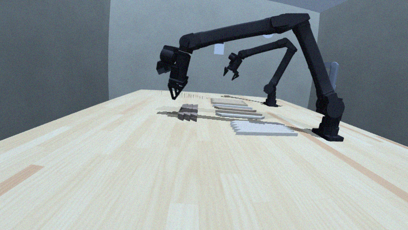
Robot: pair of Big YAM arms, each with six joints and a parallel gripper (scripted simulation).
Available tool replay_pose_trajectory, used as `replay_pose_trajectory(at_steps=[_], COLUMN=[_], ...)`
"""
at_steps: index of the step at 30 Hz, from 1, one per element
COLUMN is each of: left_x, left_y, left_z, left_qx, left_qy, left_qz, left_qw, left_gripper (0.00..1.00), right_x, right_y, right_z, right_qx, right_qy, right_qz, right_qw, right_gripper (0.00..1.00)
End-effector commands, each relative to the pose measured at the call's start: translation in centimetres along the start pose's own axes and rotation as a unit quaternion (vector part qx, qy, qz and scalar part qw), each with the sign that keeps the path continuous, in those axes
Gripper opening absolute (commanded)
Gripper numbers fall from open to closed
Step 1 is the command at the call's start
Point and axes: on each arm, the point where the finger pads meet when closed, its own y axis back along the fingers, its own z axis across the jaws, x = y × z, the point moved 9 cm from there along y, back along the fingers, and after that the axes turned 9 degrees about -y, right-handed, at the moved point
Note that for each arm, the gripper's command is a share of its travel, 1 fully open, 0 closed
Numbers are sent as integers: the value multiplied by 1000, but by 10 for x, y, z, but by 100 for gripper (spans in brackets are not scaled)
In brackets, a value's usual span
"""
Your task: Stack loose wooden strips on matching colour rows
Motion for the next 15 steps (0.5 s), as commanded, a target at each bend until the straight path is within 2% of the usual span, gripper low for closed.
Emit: replay_pose_trajectory(at_steps=[1, 5, 7, 10, 15], left_x=[26, 39, 63, 84, 112], left_y=[6, 1, -7, -14, -24], left_z=[-87, -111, -152, -187, -235], left_qx=[42, 50, 56, 51, 30], left_qy=[19, 36, 57, 65, 71], left_qz=[49, 74, 113, 137, 143], left_qw=[998, 995, 990, 987, 987], left_gripper=[52, 52, 52, 52, 52], right_x=[29, 35, 56, 74, 99], right_y=[36, 45, 46, 53, 64], right_z=[17, 24, 18, 18, 17], right_qx=[-68, -89, -112, -145, -195], right_qy=[148, 189, 245, 295, 372], right_qz=[14, 15, 37, 51, 66], right_qw=[987, 978, 962, 943, 905], right_gripper=[100, 100, 100, 100, 100])
